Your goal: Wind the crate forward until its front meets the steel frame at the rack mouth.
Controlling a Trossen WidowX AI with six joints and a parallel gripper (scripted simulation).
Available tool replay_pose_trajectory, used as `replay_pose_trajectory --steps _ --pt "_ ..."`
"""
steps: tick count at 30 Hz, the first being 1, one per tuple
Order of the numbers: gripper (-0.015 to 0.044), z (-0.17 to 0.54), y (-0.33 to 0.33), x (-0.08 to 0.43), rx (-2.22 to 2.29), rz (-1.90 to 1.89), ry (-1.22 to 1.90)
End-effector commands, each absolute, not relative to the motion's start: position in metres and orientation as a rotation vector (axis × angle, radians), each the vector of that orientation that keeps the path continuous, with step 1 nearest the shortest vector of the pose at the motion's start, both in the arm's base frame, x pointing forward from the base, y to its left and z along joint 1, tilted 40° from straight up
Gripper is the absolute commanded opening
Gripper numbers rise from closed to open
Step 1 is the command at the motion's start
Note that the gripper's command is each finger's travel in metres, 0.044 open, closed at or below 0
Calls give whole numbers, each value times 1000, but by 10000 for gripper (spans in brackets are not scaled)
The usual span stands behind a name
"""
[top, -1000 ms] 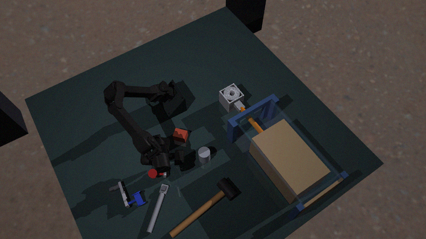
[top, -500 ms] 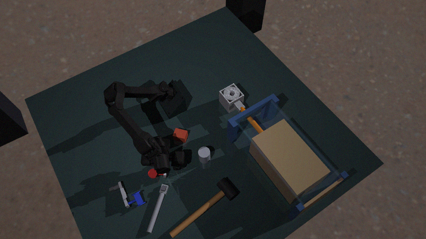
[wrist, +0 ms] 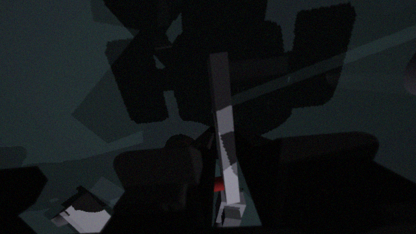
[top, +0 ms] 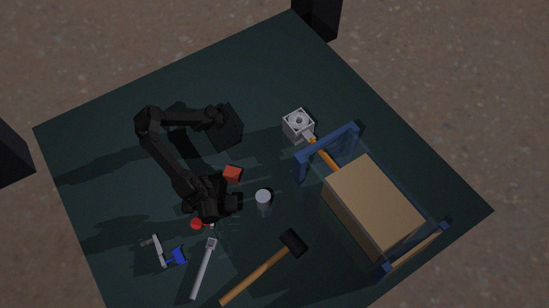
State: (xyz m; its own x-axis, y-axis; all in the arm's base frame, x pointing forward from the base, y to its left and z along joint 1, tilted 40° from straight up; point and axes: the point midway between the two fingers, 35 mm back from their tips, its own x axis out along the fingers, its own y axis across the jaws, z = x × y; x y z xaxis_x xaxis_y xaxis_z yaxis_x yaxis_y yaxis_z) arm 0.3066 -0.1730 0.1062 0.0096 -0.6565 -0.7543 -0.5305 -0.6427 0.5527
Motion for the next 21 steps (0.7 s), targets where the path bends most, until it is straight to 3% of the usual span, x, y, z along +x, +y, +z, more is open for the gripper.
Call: replay_pose_trajectory --steps 1,8,21 --pt "0 107 -173 307 2151 -1716 -1273" --pt "0 117 -164 310 2155 -1720 -1270" --pt "0 223 -71 306 2154 -1732 -1263"
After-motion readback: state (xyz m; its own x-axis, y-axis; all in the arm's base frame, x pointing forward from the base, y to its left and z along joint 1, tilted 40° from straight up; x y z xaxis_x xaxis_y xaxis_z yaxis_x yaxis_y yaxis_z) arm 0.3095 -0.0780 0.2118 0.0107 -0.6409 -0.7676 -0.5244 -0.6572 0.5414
